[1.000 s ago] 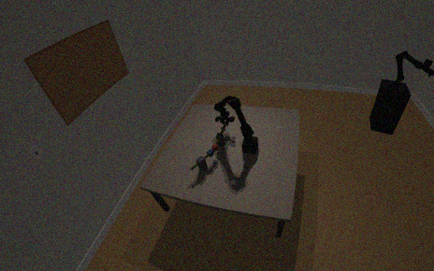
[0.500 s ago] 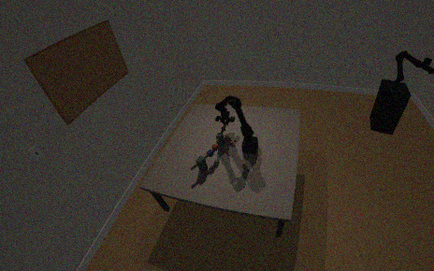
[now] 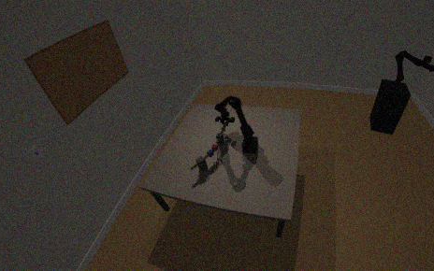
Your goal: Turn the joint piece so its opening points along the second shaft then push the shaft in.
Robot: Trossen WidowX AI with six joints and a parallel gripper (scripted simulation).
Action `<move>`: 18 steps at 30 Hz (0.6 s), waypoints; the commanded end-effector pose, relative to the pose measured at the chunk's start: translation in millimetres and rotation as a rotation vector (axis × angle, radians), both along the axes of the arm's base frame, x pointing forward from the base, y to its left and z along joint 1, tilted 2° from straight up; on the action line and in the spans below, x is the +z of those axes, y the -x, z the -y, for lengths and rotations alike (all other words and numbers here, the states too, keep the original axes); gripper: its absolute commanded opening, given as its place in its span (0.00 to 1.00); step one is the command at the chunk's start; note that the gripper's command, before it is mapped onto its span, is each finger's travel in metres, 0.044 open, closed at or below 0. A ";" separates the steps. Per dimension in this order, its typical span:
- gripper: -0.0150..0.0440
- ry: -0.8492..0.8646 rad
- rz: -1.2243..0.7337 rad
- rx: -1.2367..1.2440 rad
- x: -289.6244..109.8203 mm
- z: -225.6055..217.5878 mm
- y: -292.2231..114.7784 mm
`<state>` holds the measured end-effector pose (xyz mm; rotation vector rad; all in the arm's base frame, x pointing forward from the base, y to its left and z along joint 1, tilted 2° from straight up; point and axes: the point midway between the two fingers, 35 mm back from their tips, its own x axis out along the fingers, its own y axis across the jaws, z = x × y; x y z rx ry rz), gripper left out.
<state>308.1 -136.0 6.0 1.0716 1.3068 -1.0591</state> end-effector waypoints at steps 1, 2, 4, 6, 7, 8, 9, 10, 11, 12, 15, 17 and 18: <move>0.25 0.000 0.007 -0.002 -1.0 -7.3 0.9; 0.25 0.000 0.007 -0.002 -1.1 -8.8 1.2; 0.25 0.000 0.008 -0.002 -1.1 -11.9 1.7; 0.25 -0.001 0.009 -0.002 -1.2 -15.1 2.3; 0.25 -0.001 0.009 -0.002 -1.2 -16.6 2.6; 0.25 -0.001 0.009 -0.002 -1.2 -18.2 2.9; 0.25 -0.001 0.010 -0.002 -1.2 -19.7 3.2; 0.25 -0.001 0.010 -0.002 -1.2 -21.2 3.5; 0.25 -0.001 0.010 -0.002 -1.2 -22.8 3.8; 0.25 -0.002 0.010 -0.002 -1.2 -24.3 4.1; 0.25 -0.002 0.010 -0.002 -1.2 -29.0 5.0; 0.25 -0.002 0.010 -0.002 -1.2 -32.1 5.6; 0.25 -0.002 0.010 -0.002 -1.2 -33.7 5.9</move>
